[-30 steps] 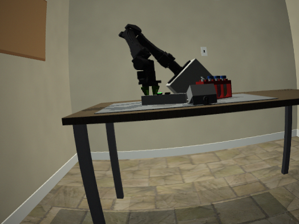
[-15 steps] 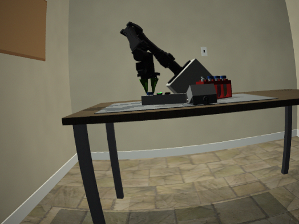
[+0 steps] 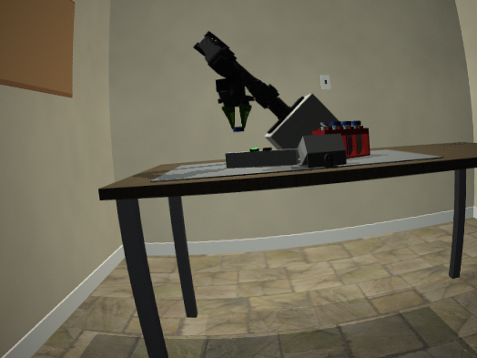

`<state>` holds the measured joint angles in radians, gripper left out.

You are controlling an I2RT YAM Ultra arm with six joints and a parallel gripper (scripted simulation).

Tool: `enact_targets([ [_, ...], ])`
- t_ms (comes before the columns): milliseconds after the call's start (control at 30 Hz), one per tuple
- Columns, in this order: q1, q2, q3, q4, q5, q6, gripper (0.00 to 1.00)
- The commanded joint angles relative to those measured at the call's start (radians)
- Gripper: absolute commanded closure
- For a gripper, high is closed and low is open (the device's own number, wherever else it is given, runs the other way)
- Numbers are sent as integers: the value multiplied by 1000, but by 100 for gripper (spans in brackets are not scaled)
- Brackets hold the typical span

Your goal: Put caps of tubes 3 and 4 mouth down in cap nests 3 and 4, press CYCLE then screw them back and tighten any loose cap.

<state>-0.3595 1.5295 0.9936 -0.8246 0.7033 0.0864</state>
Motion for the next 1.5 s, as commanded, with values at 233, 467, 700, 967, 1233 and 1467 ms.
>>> enact_targets([
  [233, 97, -24, 98, -224, 15, 142, 100],
  [467, 145, 4, 83, -222, 19, 40, 100],
  [700, 283, 113, 59, -212, 19, -270, 100],
  [967, 368, 200, 63, -202, 10, -498, 100],
  [1233, 484, 348, 100, -188, -11, -848, 100],
  [1467, 586, 507, 174, -181, -39, -809, 100],
])
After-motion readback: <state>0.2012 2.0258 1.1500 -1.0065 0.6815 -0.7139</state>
